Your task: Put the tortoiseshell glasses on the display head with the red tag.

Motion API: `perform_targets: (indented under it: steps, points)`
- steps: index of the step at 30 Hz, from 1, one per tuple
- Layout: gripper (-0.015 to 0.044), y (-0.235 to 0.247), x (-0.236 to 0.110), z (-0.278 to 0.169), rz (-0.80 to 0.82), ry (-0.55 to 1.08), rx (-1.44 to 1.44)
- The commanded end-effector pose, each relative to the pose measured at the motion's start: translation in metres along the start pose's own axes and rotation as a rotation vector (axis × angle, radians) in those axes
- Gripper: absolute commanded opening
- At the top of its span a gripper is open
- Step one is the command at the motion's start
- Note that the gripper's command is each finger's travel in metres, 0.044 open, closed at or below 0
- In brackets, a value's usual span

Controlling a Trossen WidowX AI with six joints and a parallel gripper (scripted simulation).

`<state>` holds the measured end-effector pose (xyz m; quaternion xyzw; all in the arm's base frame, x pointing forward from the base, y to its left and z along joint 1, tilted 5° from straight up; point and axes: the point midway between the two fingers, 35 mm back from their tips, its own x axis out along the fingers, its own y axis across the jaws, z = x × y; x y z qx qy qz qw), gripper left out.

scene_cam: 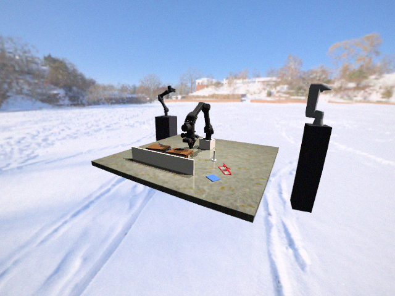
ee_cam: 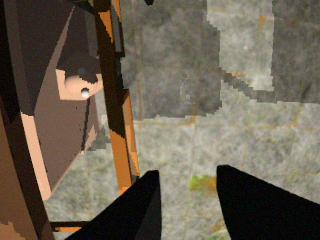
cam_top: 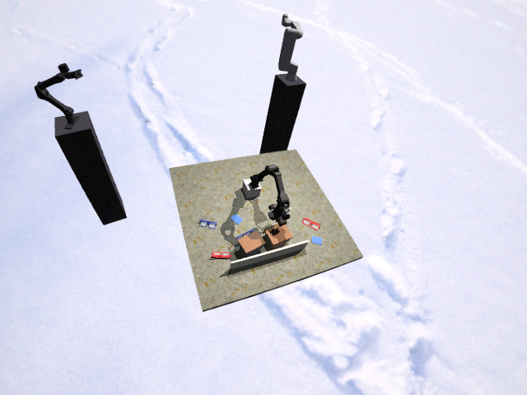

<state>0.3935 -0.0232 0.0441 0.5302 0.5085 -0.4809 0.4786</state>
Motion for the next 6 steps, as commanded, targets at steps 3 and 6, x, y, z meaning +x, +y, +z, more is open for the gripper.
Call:
perform_targets:
  steps: [3,6]
  points:
    - [0.0108,-0.015,-0.005,0.000,0.004,0.002,-0.005]
    - [0.0108,-0.029,-0.011,0.000,0.003,0.002,-0.005]
